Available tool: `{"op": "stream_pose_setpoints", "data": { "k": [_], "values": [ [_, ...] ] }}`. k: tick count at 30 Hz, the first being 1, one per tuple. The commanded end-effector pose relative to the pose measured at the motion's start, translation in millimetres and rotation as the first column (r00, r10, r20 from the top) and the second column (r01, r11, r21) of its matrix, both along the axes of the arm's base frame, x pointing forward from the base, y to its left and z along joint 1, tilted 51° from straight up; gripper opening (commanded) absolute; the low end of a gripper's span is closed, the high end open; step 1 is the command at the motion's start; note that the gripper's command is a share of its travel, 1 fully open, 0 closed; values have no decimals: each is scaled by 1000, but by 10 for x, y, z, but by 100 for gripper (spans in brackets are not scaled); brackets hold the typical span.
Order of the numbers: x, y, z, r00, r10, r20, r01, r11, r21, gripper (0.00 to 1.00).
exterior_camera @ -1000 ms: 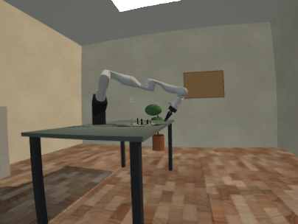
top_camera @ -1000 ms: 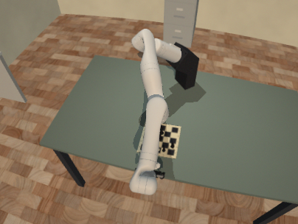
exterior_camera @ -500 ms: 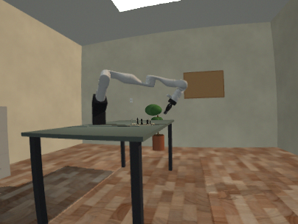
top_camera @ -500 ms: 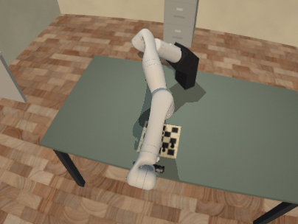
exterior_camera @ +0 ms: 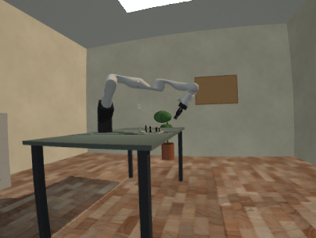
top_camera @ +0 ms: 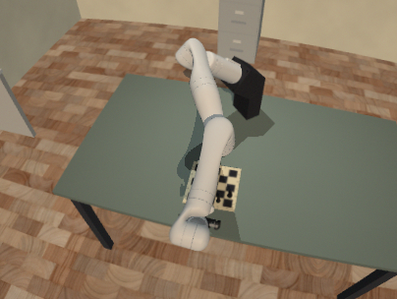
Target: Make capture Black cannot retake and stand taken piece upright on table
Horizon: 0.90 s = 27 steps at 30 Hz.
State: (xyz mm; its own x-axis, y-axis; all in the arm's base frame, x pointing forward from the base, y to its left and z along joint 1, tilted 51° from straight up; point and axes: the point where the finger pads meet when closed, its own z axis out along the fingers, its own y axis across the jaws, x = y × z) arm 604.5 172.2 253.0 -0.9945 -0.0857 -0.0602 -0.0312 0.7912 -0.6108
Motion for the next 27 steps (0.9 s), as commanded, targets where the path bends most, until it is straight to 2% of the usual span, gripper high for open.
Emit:
{"op": "stream_pose_setpoints", "data": {
  "k": [1, 8, 17, 19, 27],
  "values": [
    [-11, 23, -11, 1000, 1, 3, -1, 1000, 2, 100],
    [-35, 78, -110, 999, -12, 33, 11, 1000, 22, 100],
    [-149, 211, -381, 990, -53, 133, 42, 996, 81, 100],
    [-149, 211, -381, 990, -53, 133, 42, 996, 81, 100],
    [-375, 289, -634, 954, -107, 279, 67, 987, 148, 100]
  ]
}}
